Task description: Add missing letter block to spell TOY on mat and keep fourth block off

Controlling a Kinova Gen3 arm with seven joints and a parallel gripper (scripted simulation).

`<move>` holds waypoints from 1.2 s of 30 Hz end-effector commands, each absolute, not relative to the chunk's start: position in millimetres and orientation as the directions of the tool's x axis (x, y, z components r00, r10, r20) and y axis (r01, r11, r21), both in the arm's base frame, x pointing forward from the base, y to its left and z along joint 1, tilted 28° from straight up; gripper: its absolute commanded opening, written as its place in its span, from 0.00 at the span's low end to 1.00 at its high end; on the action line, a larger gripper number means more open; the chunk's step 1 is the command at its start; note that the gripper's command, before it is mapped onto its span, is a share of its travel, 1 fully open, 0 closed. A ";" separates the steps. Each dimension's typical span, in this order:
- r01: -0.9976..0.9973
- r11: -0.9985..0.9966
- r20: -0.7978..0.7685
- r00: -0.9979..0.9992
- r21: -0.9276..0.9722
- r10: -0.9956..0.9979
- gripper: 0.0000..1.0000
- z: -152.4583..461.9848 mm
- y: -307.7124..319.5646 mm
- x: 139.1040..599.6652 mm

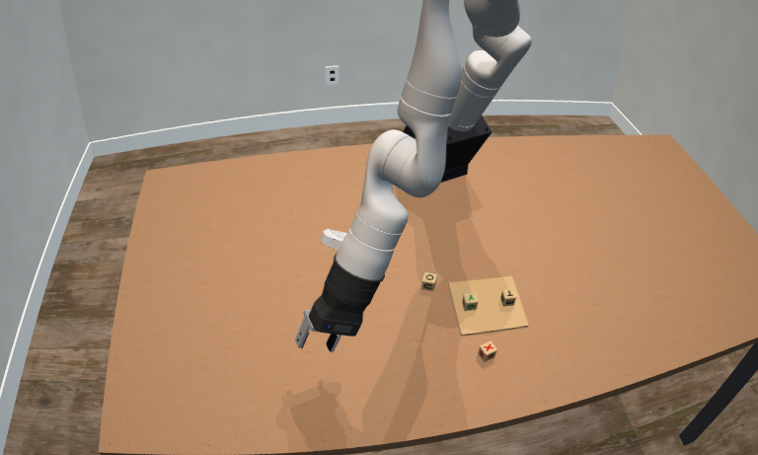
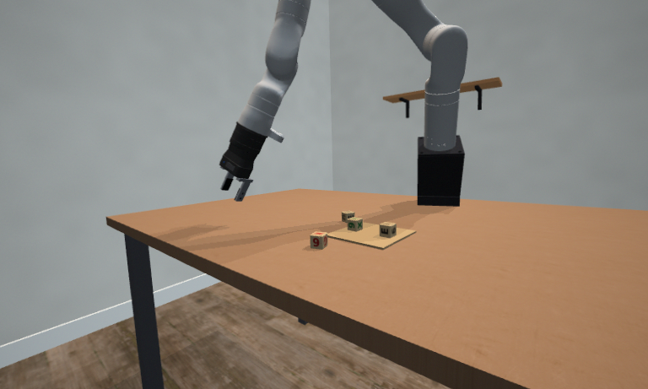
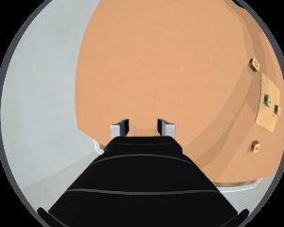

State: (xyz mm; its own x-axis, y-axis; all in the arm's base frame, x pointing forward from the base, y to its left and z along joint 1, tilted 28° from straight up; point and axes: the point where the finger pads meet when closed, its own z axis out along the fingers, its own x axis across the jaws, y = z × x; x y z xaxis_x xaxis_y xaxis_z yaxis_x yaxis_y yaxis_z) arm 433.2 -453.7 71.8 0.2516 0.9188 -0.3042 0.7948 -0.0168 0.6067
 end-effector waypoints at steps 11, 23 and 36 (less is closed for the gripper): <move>0.835 0.069 -0.231 0.071 0.546 0.970 1.00 114.1 -290.5 462.6; 0.863 0.104 -0.085 -0.072 0.494 0.994 1.00 135.8 -136.6 432.7; 0.869 0.124 -0.007 -0.137 0.479 0.991 1.00 145.9 -70.5 409.1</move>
